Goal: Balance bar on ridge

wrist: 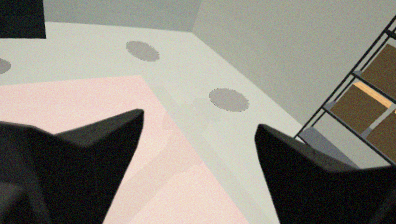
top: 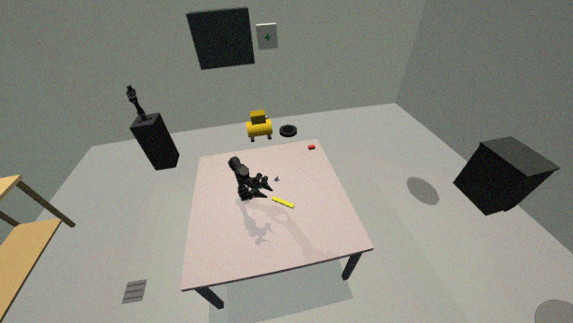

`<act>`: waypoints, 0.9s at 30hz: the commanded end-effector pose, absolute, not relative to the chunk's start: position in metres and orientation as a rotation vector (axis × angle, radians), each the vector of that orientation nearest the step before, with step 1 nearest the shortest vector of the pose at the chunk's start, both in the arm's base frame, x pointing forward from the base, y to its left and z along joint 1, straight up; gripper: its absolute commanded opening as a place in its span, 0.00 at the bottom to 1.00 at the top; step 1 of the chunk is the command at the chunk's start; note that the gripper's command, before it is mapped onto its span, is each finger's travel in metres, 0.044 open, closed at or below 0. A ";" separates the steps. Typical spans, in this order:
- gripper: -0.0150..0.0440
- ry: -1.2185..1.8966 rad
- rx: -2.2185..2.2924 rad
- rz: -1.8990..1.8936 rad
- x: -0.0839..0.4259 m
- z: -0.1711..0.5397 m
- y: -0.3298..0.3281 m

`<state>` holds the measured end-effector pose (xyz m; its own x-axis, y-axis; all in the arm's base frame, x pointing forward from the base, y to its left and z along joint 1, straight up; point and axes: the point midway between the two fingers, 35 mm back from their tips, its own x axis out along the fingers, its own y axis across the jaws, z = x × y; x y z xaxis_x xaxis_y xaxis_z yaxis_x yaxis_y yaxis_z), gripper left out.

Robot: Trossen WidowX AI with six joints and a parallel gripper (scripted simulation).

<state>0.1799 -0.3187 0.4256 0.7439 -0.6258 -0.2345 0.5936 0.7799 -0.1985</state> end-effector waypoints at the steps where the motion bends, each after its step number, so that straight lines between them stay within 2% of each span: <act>1: 0.79 0.351 0.001 -0.634 0.200 0.397 -0.317; 27: 0.79 0.792 0.467 -0.494 0.288 0.247 -0.247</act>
